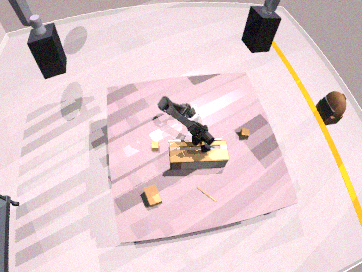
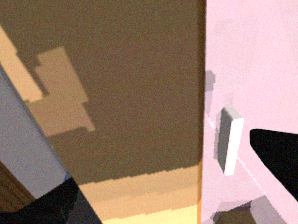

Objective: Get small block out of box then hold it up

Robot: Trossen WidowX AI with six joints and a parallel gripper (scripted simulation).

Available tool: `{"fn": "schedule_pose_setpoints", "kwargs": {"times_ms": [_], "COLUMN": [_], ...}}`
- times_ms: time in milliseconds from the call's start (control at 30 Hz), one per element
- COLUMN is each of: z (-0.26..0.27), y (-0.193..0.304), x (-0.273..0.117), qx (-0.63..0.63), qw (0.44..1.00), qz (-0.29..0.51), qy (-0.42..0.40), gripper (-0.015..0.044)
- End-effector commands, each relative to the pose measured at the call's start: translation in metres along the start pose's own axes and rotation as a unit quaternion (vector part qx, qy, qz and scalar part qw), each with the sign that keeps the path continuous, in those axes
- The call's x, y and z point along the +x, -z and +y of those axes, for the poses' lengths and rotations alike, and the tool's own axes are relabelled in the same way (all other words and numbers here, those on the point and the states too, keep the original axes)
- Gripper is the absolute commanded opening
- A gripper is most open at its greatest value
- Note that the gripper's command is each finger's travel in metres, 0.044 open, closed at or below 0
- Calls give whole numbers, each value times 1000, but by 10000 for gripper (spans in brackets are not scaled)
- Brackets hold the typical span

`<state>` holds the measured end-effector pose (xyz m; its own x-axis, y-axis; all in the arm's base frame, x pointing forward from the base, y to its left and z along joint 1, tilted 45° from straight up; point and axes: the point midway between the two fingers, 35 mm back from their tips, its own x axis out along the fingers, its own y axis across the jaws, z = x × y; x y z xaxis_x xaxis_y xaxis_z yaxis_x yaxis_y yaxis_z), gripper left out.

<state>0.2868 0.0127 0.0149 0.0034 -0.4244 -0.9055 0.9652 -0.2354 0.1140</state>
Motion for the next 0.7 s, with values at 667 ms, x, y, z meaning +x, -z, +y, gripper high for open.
{"fn": "schedule_pose_setpoints", "kwargs": {"times_ms": [667], "z": [0], "y": [24], "x": [8], "qx": [2], "qw": [1000], "qz": [3], "qy": [1], "gripper": [400]}}
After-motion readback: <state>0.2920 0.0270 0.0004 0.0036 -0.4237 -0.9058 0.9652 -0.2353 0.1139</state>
